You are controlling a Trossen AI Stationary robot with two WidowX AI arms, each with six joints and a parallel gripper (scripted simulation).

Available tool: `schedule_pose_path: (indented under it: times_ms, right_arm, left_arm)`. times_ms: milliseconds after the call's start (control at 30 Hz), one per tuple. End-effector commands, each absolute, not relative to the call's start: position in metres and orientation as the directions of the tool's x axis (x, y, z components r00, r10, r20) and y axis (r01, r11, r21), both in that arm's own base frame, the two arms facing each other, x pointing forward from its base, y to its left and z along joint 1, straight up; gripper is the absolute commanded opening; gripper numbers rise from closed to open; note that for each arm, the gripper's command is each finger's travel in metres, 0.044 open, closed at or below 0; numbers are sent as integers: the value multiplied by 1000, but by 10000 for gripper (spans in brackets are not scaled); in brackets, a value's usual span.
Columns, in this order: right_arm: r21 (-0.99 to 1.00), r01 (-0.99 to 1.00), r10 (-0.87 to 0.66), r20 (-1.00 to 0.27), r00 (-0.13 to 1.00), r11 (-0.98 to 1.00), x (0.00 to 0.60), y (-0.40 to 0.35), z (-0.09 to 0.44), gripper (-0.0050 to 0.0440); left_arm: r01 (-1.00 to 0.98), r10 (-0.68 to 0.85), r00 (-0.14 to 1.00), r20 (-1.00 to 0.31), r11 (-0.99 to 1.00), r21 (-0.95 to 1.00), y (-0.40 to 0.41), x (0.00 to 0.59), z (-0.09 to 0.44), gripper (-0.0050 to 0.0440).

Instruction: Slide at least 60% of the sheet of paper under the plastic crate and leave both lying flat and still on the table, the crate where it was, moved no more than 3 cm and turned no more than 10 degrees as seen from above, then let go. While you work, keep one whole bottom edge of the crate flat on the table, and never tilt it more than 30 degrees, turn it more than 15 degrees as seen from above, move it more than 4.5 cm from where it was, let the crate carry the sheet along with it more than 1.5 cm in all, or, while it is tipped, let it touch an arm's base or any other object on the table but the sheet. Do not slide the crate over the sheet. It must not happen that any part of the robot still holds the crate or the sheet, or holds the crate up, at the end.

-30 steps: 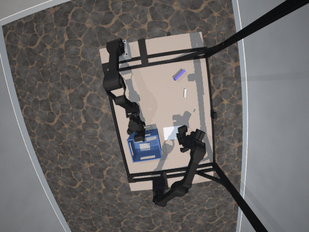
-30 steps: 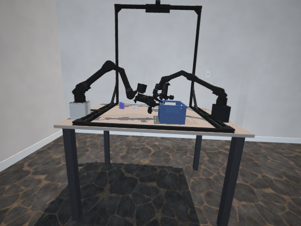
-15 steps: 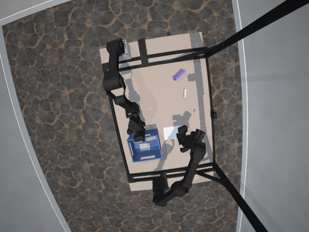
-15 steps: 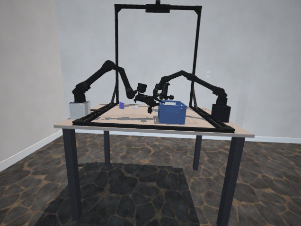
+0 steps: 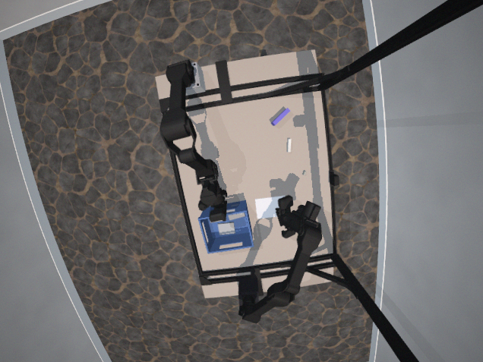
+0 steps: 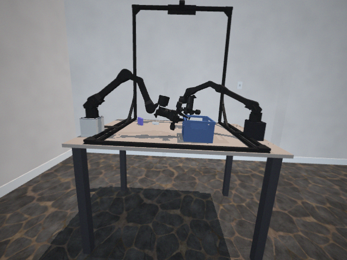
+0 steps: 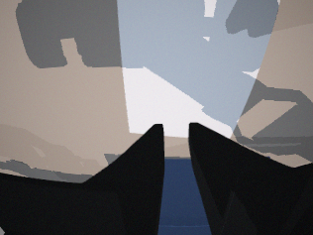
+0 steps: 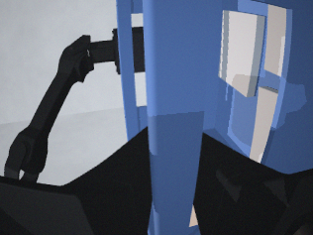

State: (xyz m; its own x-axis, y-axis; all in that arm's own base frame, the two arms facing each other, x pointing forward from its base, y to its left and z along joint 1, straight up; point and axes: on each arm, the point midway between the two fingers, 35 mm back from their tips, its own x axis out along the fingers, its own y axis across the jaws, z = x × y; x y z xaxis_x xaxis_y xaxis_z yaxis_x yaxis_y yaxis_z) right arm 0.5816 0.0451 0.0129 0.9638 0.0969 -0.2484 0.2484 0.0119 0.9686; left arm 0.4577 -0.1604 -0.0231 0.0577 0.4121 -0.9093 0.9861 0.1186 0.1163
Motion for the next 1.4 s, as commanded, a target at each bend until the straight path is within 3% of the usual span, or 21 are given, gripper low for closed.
schedule_pose_path:
  times_ms: [0,1367]
  right_arm:
    - [983,183,98,-183,978,5,587,45,44,0]
    - [983,183,98,-183,978,5,587,45,52,0]
  left_arm:
    - [985,417,60,-907,121,121,-160,458,-23,60]
    - [985,417,60,-907,121,121,-160,458,-23,60]
